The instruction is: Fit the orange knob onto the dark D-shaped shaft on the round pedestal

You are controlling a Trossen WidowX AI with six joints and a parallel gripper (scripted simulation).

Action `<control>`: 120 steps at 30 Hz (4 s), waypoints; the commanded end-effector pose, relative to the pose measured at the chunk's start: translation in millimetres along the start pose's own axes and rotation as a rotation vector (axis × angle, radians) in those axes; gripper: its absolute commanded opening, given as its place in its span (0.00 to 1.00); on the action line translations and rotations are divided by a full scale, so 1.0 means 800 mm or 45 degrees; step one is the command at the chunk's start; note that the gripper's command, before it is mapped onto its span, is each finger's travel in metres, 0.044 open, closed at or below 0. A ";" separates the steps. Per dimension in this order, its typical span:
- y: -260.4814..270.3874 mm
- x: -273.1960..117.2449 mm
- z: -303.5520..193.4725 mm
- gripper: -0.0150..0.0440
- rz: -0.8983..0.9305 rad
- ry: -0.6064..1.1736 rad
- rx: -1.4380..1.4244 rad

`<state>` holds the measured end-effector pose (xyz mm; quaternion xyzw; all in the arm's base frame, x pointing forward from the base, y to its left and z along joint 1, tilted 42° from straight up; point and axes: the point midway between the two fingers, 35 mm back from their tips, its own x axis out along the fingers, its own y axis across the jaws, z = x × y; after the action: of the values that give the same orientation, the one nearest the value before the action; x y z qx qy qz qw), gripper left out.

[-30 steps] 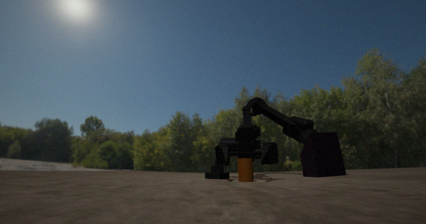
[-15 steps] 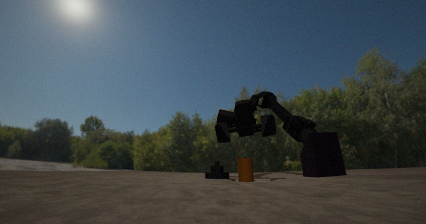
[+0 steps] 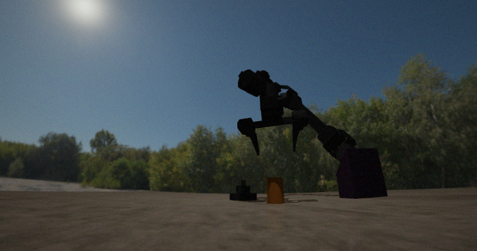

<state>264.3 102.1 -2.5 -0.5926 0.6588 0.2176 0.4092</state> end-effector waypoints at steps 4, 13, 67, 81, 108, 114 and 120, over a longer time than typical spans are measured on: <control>-0.007 -0.009 -0.003 1.00 -0.067 0.088 0.003; -0.007 -0.008 -0.003 1.00 -0.085 0.072 0.570; -0.014 0.090 -0.008 1.00 -0.116 0.032 1.643; -0.015 0.118 -0.011 1.00 -0.117 0.033 1.643; -0.015 0.138 -0.014 0.50 -0.119 0.035 1.644; -0.017 0.120 -0.008 0.26 -0.116 0.031 1.643; -0.019 0.075 0.005 0.25 -0.109 0.025 1.642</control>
<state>277.4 49.4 -62.7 -0.2626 0.6418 -0.2474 0.6767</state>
